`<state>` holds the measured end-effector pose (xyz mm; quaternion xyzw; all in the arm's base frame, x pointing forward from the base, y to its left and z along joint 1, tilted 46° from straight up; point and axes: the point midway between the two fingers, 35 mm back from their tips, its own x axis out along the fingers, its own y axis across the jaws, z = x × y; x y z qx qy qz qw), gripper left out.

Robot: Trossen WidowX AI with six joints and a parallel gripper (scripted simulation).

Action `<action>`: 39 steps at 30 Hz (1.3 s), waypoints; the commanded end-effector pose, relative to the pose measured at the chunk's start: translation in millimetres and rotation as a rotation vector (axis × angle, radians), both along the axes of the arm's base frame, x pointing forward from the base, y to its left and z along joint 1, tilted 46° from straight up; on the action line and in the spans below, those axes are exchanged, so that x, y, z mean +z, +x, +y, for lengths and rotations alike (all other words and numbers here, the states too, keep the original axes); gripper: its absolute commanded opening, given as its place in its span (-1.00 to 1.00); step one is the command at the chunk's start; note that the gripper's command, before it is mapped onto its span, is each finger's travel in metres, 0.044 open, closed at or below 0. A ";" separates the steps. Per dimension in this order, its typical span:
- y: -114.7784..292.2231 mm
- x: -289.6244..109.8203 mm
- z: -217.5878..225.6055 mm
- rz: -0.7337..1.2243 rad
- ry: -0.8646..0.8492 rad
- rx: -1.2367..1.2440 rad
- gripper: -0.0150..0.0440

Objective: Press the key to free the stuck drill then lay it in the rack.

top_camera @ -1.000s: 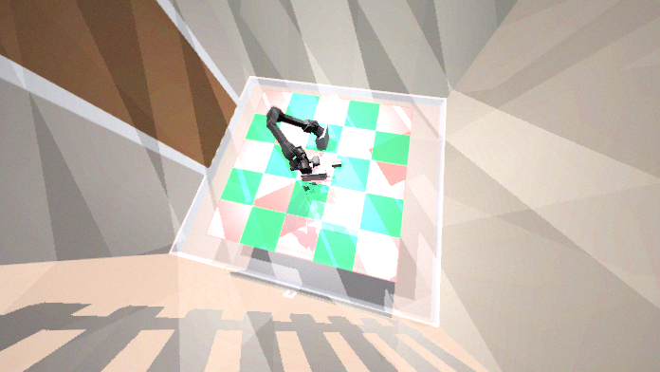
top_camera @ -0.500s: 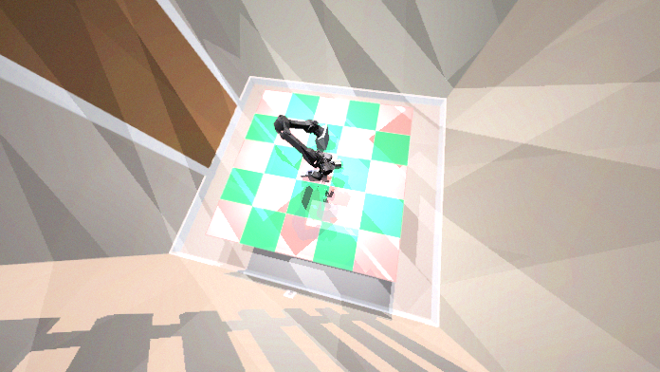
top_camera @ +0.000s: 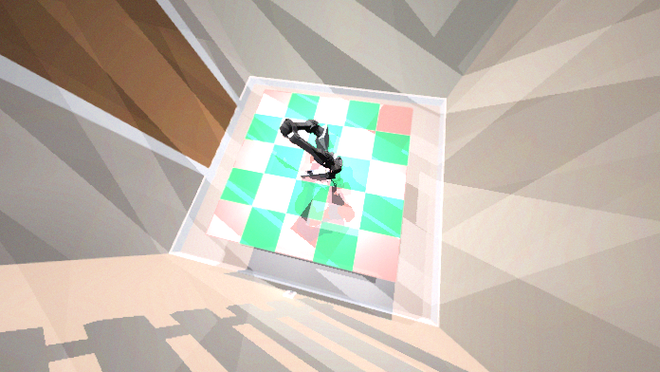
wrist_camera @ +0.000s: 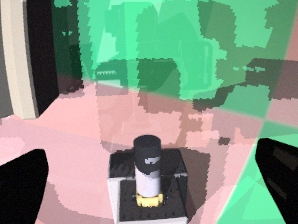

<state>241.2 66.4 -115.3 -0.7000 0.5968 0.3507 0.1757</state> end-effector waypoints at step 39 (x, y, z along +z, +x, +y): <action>3.8 -27.4 -45.3 0.014 -0.003 0.008 1.00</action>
